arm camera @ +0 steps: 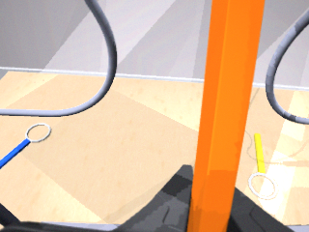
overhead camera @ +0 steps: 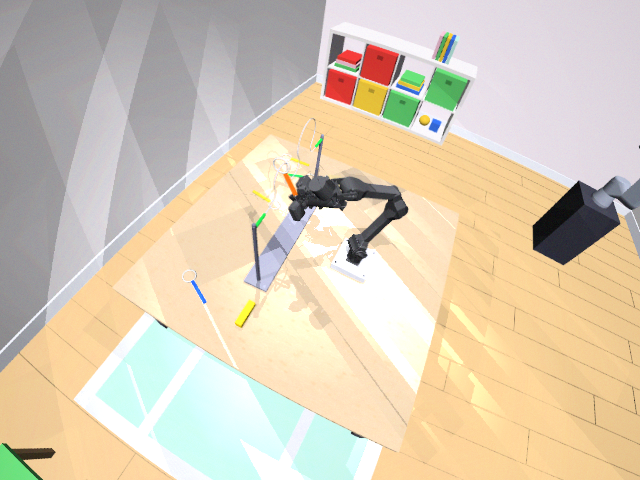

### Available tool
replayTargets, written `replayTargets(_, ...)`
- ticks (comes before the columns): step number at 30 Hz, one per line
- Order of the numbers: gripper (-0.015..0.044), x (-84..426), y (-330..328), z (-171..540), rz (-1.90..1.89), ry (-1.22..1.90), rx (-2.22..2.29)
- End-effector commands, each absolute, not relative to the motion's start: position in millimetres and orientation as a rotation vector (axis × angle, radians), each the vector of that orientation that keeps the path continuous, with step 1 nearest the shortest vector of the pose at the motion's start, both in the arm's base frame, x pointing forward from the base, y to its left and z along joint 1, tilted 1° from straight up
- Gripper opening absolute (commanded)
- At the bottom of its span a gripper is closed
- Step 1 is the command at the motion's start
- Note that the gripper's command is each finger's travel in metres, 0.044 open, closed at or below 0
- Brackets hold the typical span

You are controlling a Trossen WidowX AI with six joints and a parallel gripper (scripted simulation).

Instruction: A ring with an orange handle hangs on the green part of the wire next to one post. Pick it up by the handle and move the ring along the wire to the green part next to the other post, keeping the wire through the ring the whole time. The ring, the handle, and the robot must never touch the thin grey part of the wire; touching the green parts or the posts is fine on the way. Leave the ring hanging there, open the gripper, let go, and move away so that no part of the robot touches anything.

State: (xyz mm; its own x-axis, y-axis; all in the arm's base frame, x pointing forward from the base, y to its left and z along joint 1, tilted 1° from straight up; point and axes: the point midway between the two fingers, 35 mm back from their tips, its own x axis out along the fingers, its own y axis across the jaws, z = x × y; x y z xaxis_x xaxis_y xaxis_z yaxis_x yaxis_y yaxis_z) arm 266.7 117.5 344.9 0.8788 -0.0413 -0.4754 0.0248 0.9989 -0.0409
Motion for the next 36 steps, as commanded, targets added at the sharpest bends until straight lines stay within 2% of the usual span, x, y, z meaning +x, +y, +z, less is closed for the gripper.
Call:
replayTargets(1, -0.015, 267, 112, 344, -0.056, 0.49, -0.112)
replayTargets(36, -0.015, 271, 70, 362, -0.235, 0.388, -0.806)
